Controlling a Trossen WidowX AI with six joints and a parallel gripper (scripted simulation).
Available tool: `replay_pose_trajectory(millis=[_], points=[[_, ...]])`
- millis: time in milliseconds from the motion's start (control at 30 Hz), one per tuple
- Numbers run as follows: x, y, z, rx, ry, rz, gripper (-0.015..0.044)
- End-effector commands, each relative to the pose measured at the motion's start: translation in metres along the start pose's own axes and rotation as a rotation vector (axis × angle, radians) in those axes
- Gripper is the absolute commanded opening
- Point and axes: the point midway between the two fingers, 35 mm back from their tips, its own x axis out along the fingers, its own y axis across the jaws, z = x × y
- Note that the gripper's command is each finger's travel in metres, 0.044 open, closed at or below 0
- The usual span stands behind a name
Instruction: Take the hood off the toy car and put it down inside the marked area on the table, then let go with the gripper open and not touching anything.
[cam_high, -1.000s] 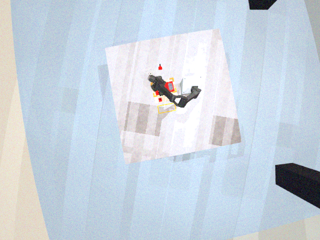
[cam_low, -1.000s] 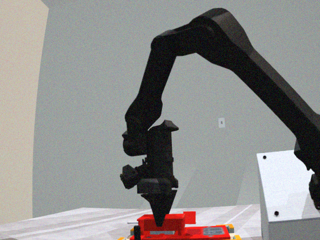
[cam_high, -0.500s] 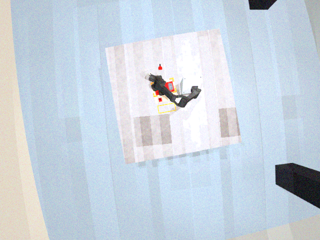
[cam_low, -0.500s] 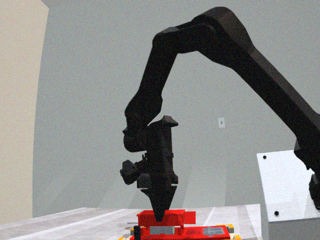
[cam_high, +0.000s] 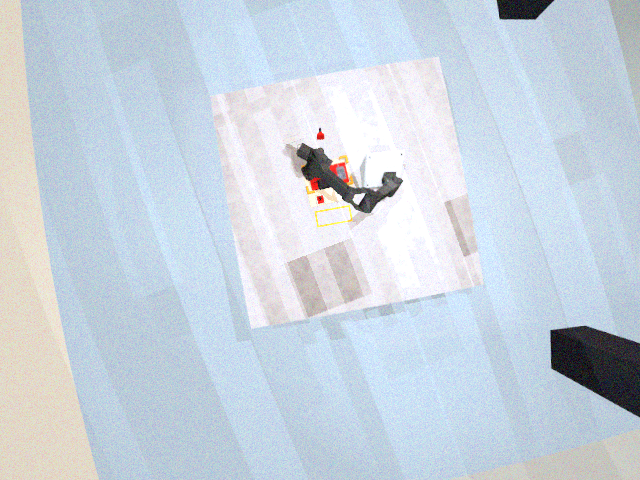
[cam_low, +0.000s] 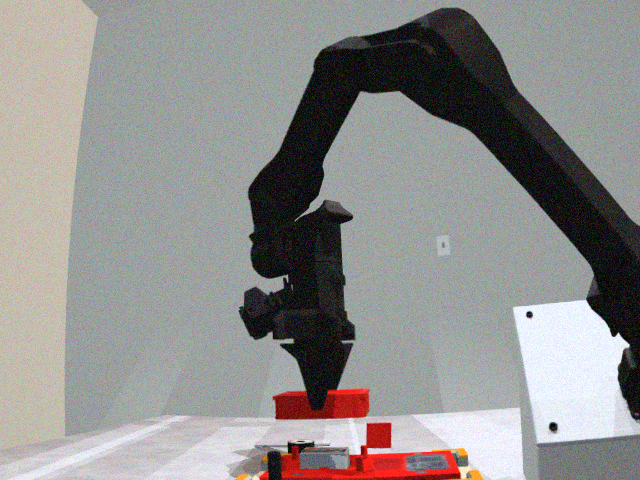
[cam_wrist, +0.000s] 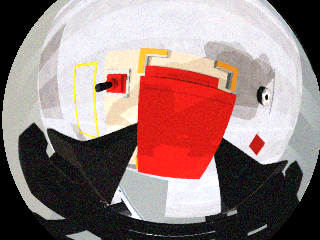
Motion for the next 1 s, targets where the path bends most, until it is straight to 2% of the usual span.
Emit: replay_pose_trajectory(millis=[0,133,967], points=[[-0.016,0.0,0.0,-0.008,0.0,-0.005,0.0],[-0.01,0.007,0.002,0.001,-0.005,-0.005,0.0],[-0.017,0.148,0.002,-0.001,-0.002,-0.011,0.0]])
